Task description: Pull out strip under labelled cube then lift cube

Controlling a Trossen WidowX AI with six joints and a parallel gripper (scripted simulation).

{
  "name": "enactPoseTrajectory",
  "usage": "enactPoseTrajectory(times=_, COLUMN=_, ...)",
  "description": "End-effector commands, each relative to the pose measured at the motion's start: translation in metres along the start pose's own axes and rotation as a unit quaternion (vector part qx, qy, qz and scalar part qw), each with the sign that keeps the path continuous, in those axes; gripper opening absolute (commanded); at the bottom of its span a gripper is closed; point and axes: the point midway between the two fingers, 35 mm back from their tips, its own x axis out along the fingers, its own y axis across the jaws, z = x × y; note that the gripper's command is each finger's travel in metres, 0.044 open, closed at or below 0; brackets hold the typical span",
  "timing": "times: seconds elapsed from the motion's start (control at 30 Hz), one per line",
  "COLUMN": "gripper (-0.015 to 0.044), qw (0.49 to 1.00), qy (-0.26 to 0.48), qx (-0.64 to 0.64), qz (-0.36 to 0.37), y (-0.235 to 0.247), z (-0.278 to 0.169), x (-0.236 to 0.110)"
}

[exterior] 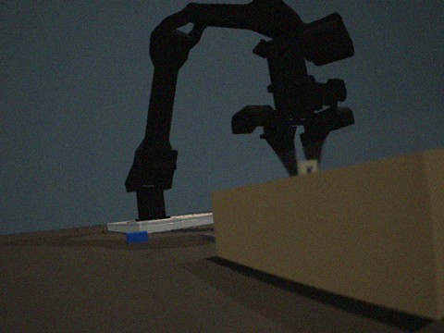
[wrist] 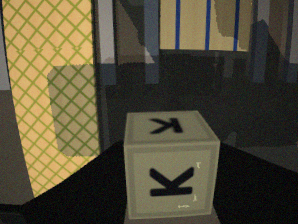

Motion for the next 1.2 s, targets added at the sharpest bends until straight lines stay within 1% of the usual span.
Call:
enactPoseTrajectory(times=0.0, gripper=0.0000, qw=1.000, qy=-0.001, qx=-0.003, qz=0.000, y=-0.007, z=-0.012, x=0.000)
enactPoseTrajectory(times=0.23, gripper=0.0000, qw=1.000, qy=0.000, qx=-0.003, qz=-0.001, y=-0.020, z=-0.033, x=0.003)
enactPoseTrajectory(times=0.33, gripper=0.0000, qw=1.000, qy=0.000, qx=-0.003, qz=-0.001, y=-0.021, z=-0.035, x=0.003)
enactPoseTrajectory(times=0.6, gripper=0.0000, qw=1.000, qy=0.000, qx=-0.003, qz=-0.001, y=-0.021, z=-0.035, x=-0.032)
enactPoseTrajectory(times=1.17, gripper=0.0000, qw=1.000, qy=0.000, qx=-0.003, qz=-0.001, y=-0.021, z=-0.035, x=-0.032)
